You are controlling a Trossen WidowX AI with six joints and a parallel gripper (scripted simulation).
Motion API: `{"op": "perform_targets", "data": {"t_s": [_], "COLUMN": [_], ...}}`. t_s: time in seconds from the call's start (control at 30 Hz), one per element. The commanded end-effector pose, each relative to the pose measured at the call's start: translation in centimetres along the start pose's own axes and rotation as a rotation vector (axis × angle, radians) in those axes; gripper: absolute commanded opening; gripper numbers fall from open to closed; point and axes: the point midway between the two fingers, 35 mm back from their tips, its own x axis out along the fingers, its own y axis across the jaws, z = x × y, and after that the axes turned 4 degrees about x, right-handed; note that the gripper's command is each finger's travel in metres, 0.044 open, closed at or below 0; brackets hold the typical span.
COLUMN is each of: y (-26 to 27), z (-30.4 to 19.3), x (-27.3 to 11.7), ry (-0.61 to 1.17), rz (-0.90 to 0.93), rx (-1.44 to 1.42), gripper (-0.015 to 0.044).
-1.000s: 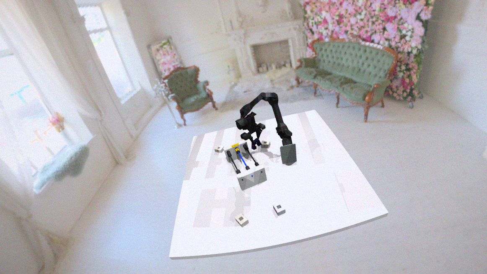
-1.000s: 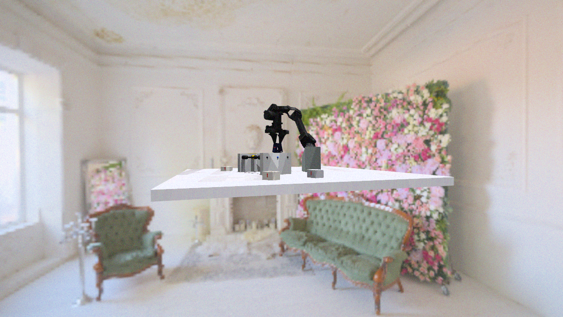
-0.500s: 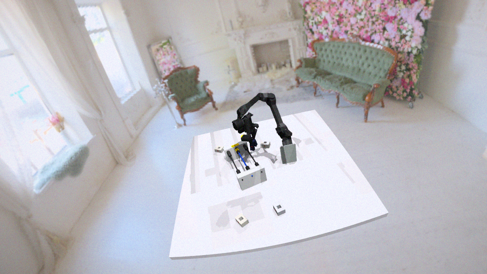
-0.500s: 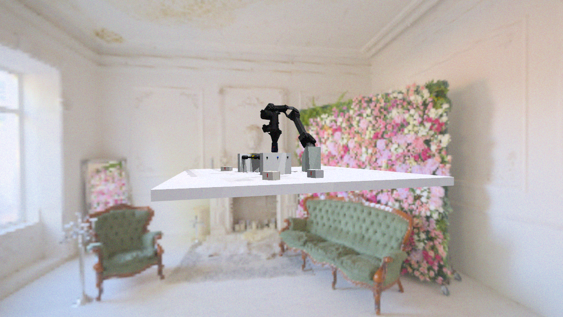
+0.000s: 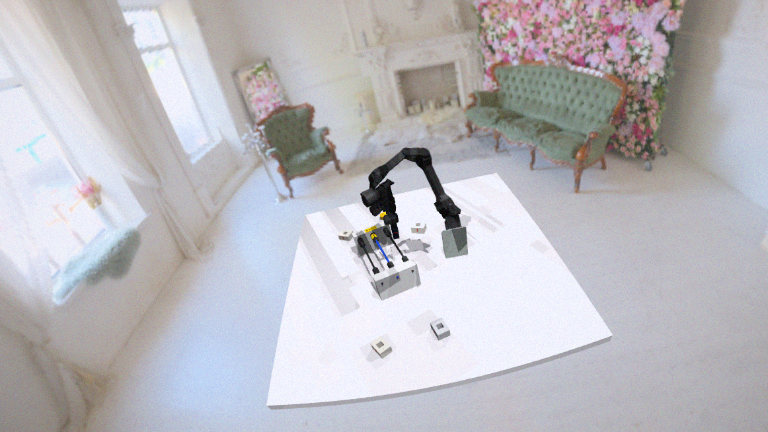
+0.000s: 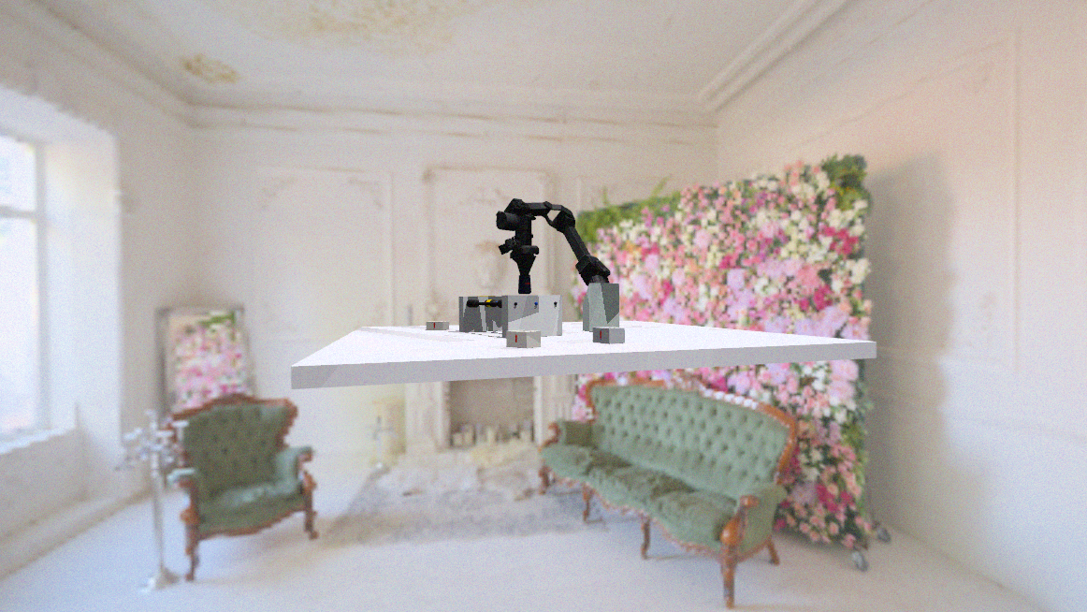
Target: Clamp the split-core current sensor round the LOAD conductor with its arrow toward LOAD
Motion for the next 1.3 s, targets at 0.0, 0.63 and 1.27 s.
{"op": "perform_targets", "data": {"t_s": [0.0,0.63,1.27], "y": [0.2,1.1,2.1], "z": [0.9,3.7,6.4], "x": [-0.1,0.1,0.6], "ry": [-0.009,-0.01,-0.01], "rz": [0.001,-0.002,-0.007], "rx": [-0.138,-0.767,-1.396], "gripper": [0.0,0.0,0.0]}}
